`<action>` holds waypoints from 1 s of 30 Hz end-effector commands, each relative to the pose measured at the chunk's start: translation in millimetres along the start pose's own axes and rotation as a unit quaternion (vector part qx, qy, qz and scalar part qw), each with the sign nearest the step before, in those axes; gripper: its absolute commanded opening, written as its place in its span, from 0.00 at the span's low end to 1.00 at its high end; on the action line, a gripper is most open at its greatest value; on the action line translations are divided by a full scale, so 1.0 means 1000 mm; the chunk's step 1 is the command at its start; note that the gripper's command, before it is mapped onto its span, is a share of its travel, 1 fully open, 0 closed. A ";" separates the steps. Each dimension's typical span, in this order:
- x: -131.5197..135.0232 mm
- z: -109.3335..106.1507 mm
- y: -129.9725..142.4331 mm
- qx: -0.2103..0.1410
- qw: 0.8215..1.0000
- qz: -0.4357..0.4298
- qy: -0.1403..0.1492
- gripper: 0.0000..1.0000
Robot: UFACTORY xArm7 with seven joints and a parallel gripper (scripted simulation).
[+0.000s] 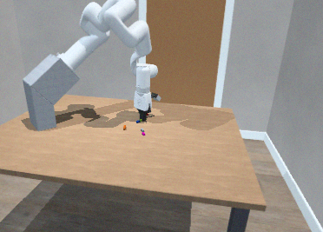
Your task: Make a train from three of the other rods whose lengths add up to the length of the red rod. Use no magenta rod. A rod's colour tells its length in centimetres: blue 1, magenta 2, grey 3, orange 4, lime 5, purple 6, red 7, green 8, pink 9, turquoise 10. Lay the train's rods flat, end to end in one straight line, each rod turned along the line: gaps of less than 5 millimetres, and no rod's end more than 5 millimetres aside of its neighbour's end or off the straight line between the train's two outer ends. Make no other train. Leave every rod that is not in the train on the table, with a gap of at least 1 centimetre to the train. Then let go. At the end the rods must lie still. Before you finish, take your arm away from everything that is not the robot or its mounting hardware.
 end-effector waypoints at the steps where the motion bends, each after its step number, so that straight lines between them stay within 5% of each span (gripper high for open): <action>1: 0.001 -0.001 0.000 0.000 1.000 0.000 0.001 0.04; 17: 0.001 -0.001 0.000 0.000 1.000 0.000 0.001 0.04; 30: 0.001 -0.001 0.000 0.000 1.000 0.000 0.001 0.20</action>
Point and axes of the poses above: the point where the finger pads meet when closed, its own z axis out along the fingers, its own x axis across the jaws, y = z × x, the point moved 5 cm from there along -z, back along the fingers, and after that the axes turned 1 degree about -z, right-handed, at the moved point
